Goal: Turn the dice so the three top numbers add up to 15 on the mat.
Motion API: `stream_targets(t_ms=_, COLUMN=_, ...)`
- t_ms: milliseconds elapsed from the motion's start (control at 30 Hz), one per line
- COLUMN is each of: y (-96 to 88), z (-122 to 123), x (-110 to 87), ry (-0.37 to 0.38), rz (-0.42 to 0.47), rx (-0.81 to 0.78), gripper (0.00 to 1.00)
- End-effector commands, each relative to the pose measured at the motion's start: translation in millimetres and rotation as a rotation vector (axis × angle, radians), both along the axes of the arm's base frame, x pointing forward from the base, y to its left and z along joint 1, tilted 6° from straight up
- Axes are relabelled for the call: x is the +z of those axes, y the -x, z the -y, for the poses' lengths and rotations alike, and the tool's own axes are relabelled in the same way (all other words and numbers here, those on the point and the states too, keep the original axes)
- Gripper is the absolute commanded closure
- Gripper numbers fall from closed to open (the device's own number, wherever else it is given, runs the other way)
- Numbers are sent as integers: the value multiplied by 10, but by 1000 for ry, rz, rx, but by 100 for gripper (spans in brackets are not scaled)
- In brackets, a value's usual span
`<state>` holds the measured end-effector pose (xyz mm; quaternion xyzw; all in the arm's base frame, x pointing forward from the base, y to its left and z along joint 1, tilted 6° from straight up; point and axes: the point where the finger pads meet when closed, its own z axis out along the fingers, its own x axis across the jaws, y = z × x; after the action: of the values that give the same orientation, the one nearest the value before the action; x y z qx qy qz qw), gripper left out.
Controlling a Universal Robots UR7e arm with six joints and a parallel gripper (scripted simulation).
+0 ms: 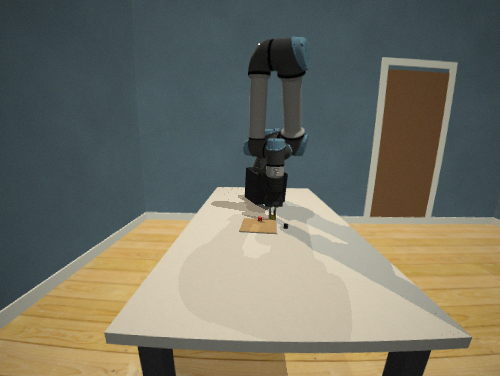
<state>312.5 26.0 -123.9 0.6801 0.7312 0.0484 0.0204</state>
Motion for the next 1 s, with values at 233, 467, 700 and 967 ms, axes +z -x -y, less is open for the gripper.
stream_targets(t_ms=233, y=-21, z=4, x=-2, ry=1, rz=3, rx=1, gripper=66)
stream_targets(t_ms=467, y=-21, z=4, x=-2, ry=1, rz=3, rx=1, gripper=66)
stream_targets(t_ms=700, y=-21, z=4, x=-1, ry=1, rz=3, rx=1, gripper=66)
stream_targets(t_ms=967, y=-18, z=5, x=31, ry=1, rz=3, rx=1, gripper=66)
